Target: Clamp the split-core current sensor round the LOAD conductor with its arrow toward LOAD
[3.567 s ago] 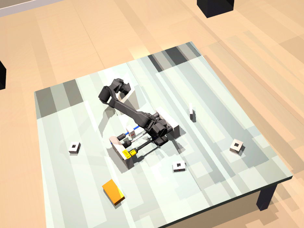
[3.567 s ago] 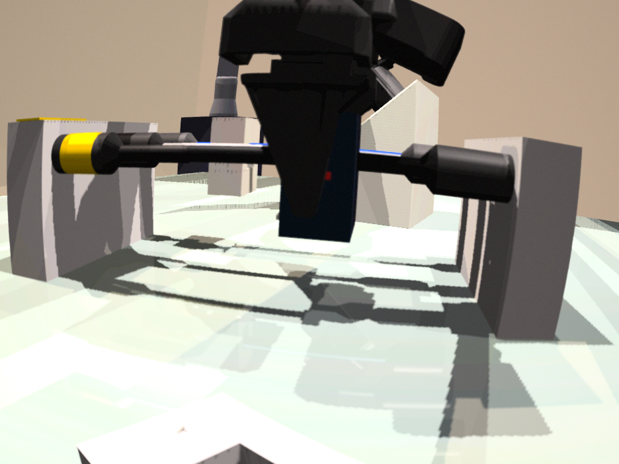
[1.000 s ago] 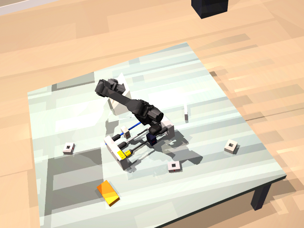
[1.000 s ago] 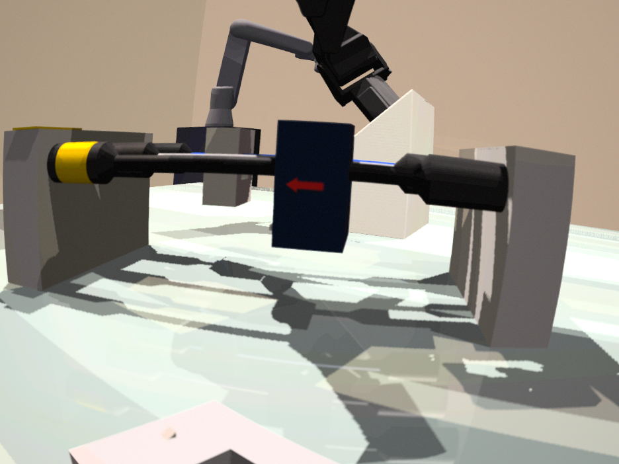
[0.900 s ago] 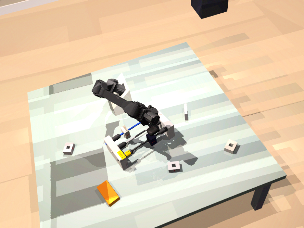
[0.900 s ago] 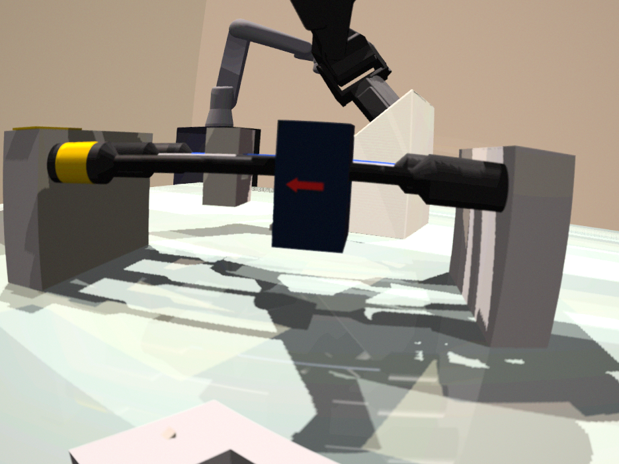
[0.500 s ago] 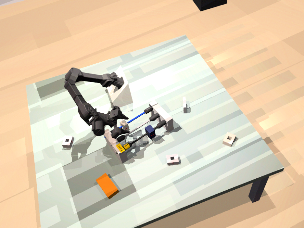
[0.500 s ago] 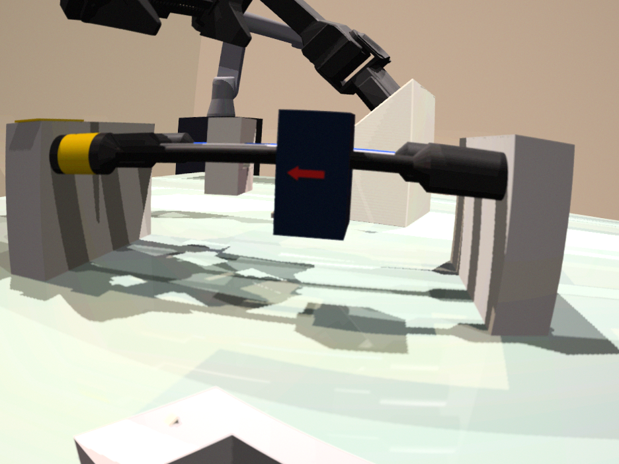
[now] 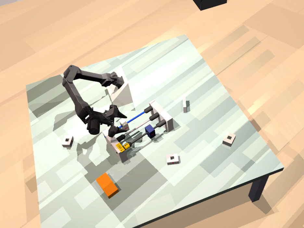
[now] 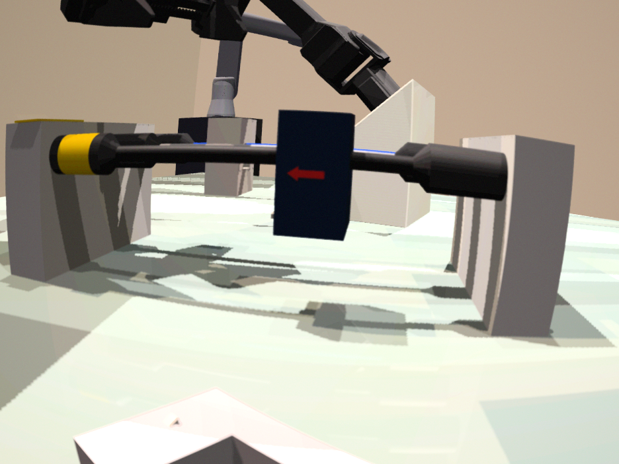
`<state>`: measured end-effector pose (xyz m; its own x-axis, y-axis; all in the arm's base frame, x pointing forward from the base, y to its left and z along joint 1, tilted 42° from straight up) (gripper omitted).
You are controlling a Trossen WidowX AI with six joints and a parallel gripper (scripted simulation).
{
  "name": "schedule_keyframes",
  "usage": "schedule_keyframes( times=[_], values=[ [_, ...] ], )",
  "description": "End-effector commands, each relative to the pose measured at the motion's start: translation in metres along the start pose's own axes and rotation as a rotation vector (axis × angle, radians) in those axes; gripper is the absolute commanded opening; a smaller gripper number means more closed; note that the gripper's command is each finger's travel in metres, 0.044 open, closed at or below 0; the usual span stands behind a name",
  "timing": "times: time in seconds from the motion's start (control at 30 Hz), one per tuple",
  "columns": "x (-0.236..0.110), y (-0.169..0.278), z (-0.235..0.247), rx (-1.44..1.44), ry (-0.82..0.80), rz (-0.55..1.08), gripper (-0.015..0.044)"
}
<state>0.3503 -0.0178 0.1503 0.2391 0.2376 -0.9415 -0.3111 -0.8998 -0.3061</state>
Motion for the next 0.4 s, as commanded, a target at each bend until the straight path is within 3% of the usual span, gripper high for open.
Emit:
schedule_keyframes(
  times=[0.0,0.2,0.33,0.37],
  values=[
    [-0.001,0.000,-0.001,0.000,0.003,0.002,0.0440],
    [0.001,-0.001,-0.001,-0.002,-0.002,0.014,0.0440],
    [0.038,-0.025,-0.003,-0.070,-0.089,0.246,0.0440],
    [0.012,-0.005,-0.004,-0.011,-0.032,0.115,0.0440]
  ],
)
Point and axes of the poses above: the point midway between the two fingers, 35 mm back from their tips, its own x axis out along the fingers, its own z axis across the jaws, y = z × x, the point moved 5 cm from there along -x, back along the fingers, and after that the axes turned 13 degrees about x, right-handed, at the moved point
